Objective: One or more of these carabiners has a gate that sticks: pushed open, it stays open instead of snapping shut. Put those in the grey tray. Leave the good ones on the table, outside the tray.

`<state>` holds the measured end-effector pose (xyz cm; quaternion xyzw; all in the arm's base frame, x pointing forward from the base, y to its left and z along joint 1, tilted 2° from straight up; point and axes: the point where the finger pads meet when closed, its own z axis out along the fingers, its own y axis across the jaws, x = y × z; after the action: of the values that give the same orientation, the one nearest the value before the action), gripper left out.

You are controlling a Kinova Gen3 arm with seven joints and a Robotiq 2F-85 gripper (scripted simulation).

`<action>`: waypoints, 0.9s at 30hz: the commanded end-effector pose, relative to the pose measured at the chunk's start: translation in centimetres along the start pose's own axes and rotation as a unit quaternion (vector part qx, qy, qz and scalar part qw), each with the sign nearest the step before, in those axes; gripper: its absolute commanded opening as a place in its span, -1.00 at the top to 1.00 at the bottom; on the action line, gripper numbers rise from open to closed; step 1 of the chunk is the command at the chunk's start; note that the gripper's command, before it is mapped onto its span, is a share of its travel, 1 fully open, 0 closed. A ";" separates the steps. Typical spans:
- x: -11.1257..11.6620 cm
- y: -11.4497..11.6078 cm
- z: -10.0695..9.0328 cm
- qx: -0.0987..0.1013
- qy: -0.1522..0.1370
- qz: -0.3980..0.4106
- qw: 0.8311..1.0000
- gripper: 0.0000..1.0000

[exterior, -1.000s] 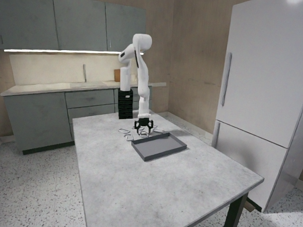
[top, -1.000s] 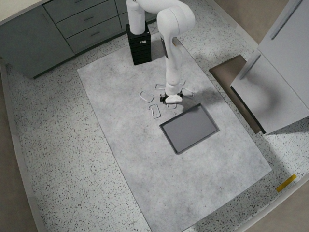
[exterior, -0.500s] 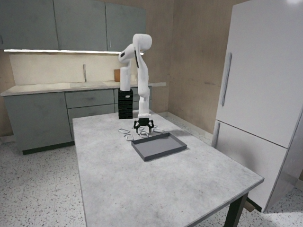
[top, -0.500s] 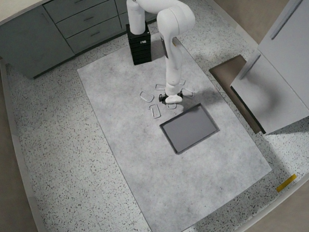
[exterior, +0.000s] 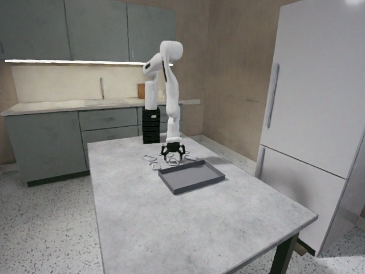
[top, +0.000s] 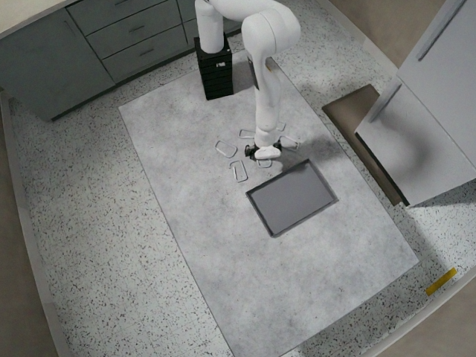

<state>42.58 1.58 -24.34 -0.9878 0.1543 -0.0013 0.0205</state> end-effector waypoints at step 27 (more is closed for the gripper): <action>-0.1 0.0 -7.1 0.000 0.001 0.000 1.000 -1.00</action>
<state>42.56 1.59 -24.28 -0.9878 0.1544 -0.0012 0.0205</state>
